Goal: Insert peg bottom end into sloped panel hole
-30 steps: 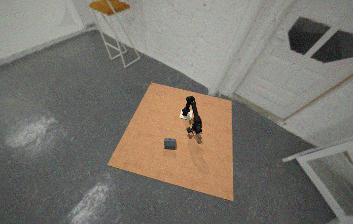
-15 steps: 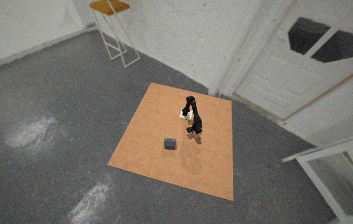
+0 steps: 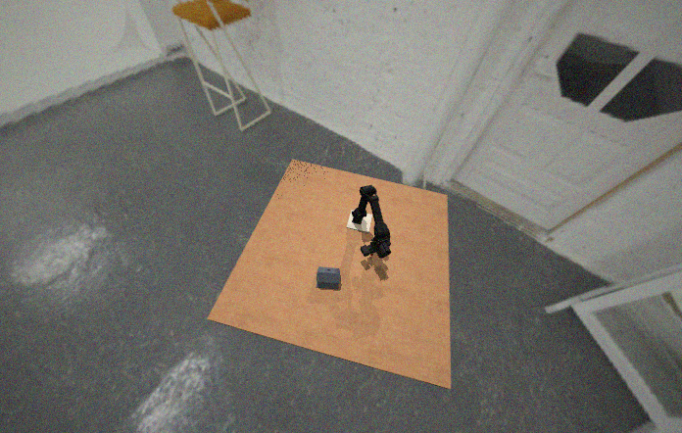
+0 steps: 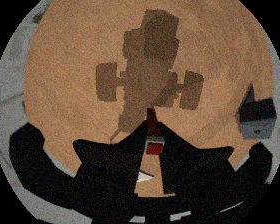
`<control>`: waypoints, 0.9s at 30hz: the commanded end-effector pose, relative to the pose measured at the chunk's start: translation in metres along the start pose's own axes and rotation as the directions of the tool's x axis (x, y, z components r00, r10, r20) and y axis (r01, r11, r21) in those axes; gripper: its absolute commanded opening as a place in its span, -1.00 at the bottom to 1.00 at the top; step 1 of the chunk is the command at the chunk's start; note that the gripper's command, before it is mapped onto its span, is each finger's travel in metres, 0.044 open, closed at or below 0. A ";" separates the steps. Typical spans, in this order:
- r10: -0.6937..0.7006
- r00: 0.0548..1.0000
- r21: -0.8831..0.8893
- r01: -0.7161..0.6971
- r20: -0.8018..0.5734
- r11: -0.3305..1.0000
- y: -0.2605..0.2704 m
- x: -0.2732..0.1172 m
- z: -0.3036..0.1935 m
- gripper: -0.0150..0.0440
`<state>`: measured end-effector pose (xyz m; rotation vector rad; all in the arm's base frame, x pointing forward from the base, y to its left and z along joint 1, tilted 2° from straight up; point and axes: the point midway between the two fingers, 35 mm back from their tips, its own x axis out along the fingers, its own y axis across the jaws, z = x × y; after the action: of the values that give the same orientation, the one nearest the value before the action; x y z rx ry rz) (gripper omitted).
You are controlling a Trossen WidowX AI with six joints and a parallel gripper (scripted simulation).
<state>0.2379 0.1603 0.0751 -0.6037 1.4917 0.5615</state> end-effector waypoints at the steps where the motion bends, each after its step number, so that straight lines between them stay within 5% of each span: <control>1: -0.001 1.000 0.002 0.001 0.014 1.000 -0.001 -0.015 0.004 -0.49; 17: 0.002 1.000 0.004 -0.002 0.012 1.000 -0.001 -0.070 0.001 -0.49; 27: 0.014 0.999 0.024 -0.015 0.036 1.000 -0.009 -0.070 0.002 -0.49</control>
<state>0.2419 0.1581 0.1451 -0.5752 1.4782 0.5566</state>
